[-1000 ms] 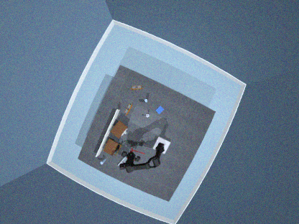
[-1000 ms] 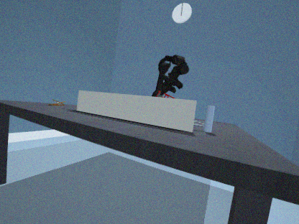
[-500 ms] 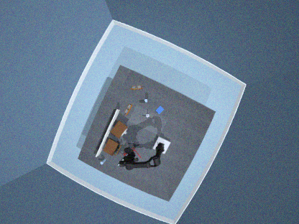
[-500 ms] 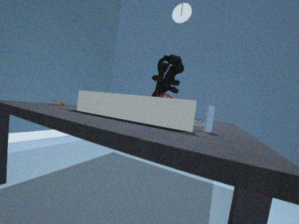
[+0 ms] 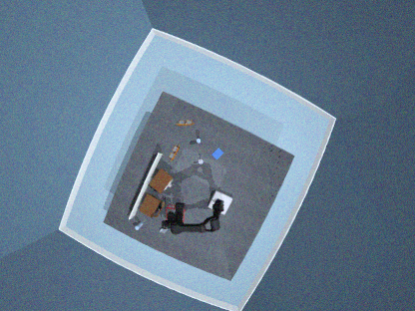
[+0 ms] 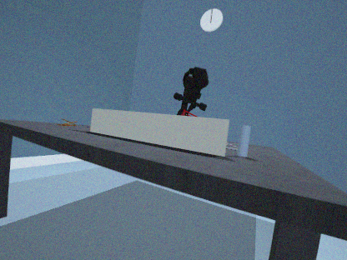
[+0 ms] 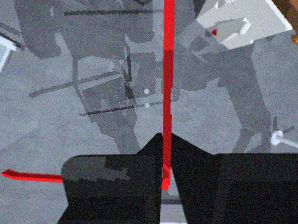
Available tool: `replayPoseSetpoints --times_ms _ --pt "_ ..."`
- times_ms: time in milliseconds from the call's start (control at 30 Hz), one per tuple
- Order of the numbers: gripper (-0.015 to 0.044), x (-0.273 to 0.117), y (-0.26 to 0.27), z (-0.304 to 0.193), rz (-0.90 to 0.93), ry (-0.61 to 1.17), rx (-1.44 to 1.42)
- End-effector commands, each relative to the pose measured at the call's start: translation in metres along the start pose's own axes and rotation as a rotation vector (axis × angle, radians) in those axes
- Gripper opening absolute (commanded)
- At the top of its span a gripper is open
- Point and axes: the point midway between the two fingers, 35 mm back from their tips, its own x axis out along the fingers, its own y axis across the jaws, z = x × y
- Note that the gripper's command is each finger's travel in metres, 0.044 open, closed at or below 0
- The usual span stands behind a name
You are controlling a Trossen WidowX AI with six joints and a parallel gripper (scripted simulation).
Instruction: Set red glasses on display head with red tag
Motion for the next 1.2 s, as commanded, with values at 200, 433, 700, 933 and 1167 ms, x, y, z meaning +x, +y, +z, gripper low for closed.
replayPoseSetpoints --times_ms 200,433,700,933,1167 --pt "0.0000 0.005 -0.006 -0.004 0.052 0.032 0.414" --pt "0.0000 0.008 -0.011 -0.007 0.078 0.060 0.691" --pt "0.0000 0.011 -0.016 -0.009 0.103 0.101 1.009" --pt "0.0000 0.013 -0.020 -0.012 0.119 0.145 1.285" --pt "0.0000 0.016 -0.024 -0.014 0.128 0.195 1.561"
